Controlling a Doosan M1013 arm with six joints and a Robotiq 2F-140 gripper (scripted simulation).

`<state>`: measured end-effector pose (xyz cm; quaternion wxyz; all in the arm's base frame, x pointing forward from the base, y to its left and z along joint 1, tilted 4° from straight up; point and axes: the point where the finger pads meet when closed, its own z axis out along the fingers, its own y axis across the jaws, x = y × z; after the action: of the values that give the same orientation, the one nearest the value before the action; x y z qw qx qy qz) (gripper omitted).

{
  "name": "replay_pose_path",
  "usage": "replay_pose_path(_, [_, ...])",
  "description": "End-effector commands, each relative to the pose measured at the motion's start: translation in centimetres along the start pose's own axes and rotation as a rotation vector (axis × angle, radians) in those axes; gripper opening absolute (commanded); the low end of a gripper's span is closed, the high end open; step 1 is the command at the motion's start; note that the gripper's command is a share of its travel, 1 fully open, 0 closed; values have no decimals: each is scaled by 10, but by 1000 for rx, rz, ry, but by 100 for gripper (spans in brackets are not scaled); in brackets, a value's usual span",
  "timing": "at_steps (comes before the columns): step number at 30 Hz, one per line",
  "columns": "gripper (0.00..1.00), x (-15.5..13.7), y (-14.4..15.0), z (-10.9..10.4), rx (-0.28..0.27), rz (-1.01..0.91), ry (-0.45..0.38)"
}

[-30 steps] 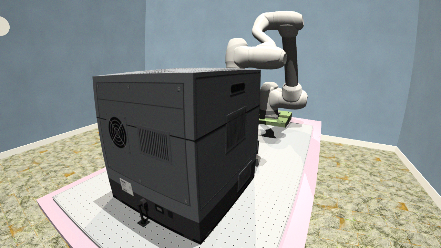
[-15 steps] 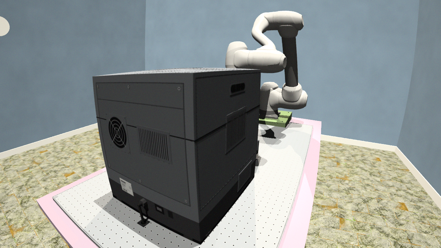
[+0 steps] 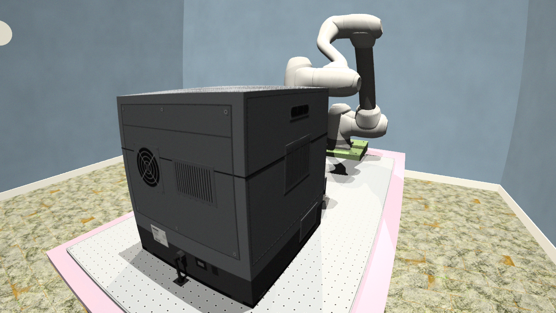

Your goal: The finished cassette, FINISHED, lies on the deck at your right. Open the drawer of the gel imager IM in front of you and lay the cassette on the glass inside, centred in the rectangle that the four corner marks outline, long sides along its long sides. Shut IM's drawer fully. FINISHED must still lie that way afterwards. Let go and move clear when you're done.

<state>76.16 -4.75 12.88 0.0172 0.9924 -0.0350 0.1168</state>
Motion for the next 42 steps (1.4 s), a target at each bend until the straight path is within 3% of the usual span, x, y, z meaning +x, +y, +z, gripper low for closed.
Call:
replay_pose_path(1, [46, 0, 0, 3, 0, 0, 0])
replay_pose_path(16, [46, -2, 0, 10, 0, 0, 0])
replay_pose_path(42, [46, -7, 0, 41, 0, 0, 0])
